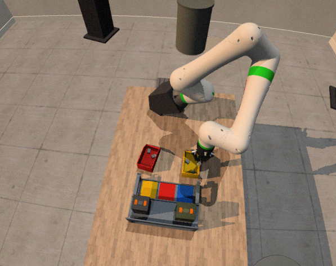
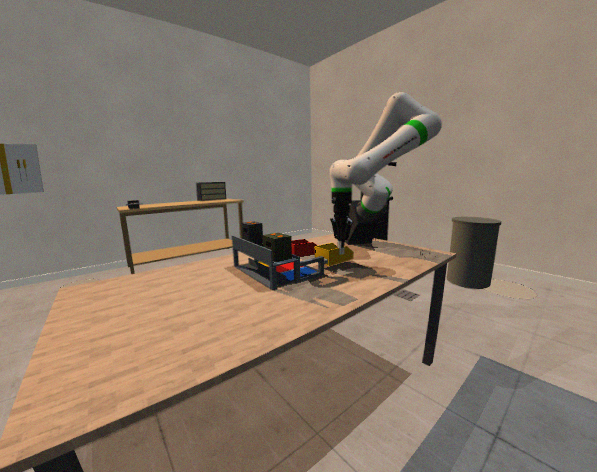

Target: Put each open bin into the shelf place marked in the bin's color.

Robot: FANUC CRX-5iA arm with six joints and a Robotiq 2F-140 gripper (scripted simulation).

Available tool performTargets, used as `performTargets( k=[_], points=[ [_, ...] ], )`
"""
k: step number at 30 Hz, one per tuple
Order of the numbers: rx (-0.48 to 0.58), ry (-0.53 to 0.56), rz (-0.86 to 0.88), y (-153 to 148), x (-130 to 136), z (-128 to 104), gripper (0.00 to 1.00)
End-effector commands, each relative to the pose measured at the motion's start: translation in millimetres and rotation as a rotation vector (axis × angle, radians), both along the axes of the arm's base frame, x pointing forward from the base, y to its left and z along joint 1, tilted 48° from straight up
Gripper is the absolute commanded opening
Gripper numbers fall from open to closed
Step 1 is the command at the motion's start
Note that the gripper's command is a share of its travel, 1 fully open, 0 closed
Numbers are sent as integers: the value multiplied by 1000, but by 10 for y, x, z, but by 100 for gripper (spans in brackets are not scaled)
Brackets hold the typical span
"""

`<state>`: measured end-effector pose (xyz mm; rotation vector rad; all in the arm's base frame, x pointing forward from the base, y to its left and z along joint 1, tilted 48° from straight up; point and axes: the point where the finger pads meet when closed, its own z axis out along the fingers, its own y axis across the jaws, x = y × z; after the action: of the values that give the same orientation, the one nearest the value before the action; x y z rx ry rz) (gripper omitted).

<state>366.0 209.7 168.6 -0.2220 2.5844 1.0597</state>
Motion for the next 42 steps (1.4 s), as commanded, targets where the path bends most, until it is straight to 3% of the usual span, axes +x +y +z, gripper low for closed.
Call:
performTargets(
  k=[1, 42],
  points=[
    [0, 0, 0, 0, 2, 0, 0],
    [0, 0, 0, 58, 23, -56, 0]
  ],
)
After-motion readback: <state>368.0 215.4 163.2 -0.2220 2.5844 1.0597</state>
